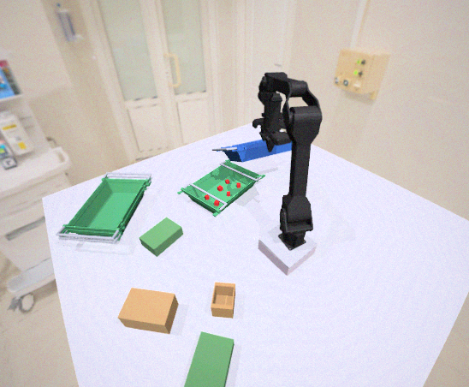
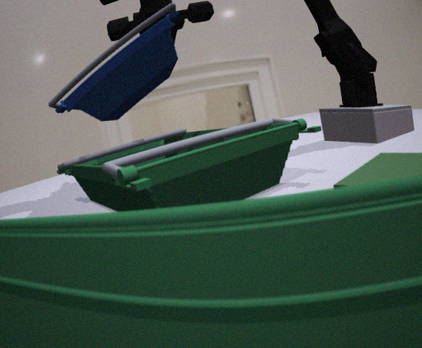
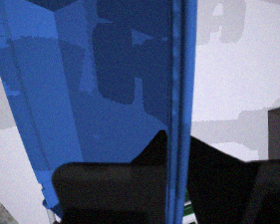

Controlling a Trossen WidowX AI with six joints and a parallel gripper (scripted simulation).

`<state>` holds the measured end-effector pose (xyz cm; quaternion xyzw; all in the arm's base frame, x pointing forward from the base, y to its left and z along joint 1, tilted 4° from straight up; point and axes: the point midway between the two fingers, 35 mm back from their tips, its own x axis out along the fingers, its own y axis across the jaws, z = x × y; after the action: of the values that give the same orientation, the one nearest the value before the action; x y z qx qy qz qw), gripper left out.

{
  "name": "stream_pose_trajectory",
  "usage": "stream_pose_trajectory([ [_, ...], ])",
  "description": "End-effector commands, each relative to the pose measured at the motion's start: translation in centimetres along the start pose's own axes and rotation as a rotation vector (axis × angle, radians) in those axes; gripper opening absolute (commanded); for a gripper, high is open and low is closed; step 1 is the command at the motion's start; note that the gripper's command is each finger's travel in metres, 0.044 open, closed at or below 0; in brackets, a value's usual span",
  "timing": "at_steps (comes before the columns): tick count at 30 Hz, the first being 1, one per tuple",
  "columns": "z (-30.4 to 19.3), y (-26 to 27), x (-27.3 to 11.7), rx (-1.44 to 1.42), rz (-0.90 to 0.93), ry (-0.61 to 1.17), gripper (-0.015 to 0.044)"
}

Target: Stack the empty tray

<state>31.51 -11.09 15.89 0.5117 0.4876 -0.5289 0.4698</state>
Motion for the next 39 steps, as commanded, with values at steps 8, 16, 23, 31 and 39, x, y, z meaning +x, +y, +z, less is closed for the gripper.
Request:
stream_pose_trajectory([
  [8, -4.3, 1.0, -0.3, -0.135, 0.018, 0.008, 0.0000],
  [16, -7.5, 1.3, -0.3, -0.235, 0.017, 0.011, 0.0000],
  [23, -10.4, 1.2, -0.2, -0.323, 0.016, 0.013, 0.0000],
  [31, -13.7, 0.9, -0.2, -0.423, 0.014, 0.016, 0.0000],
  [39, -15.5, 0.5, -0.2, -0.479, 0.013, 0.018, 0.0000],
])
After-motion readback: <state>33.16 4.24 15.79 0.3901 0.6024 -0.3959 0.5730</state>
